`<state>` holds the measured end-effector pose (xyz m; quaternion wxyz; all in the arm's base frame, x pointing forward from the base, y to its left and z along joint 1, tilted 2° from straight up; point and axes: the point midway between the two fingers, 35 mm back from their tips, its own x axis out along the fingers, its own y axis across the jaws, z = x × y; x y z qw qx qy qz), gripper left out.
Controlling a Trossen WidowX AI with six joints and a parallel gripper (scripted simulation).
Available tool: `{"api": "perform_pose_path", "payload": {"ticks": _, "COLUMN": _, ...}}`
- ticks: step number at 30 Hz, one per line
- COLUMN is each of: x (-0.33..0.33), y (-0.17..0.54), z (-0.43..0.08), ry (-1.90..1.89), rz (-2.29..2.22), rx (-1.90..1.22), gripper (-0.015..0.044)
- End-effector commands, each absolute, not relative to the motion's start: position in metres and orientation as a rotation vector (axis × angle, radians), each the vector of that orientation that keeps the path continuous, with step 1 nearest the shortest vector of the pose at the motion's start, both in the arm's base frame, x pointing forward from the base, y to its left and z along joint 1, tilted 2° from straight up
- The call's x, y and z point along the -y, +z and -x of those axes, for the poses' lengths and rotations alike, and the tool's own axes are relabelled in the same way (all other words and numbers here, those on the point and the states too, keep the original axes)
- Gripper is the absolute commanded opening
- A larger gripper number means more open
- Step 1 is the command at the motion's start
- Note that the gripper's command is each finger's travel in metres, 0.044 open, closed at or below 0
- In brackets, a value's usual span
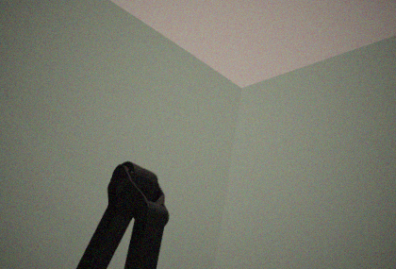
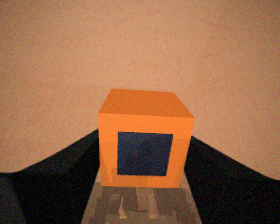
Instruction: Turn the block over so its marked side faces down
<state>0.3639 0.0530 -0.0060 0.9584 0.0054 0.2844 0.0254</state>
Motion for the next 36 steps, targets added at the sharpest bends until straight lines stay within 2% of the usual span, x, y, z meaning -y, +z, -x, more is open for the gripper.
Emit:
{"api": "perform_pose_path", "payload": {"ticks": 1, "x": -0.0503, "y": -0.0118, "z": -0.3535, "ry": 0.045, "rz": -0.003, "rx": -0.544, "gripper": 0.0000}}
{"api": "perform_pose_path", "payload": {"ticks": 24, "x": -0.0491, "y": -0.0051, "z": -0.3467, "ry": 0.043, "rz": -0.008, "rx": -0.454, "gripper": 0.0000}}
{"api": "perform_pose_path", "payload": {"ticks": 36, "x": -0.0491, "y": -0.0051, "z": -0.3467, "ry": 0.043, "rz": -0.008, "rx": -0.454, "gripper": 0.0315}}
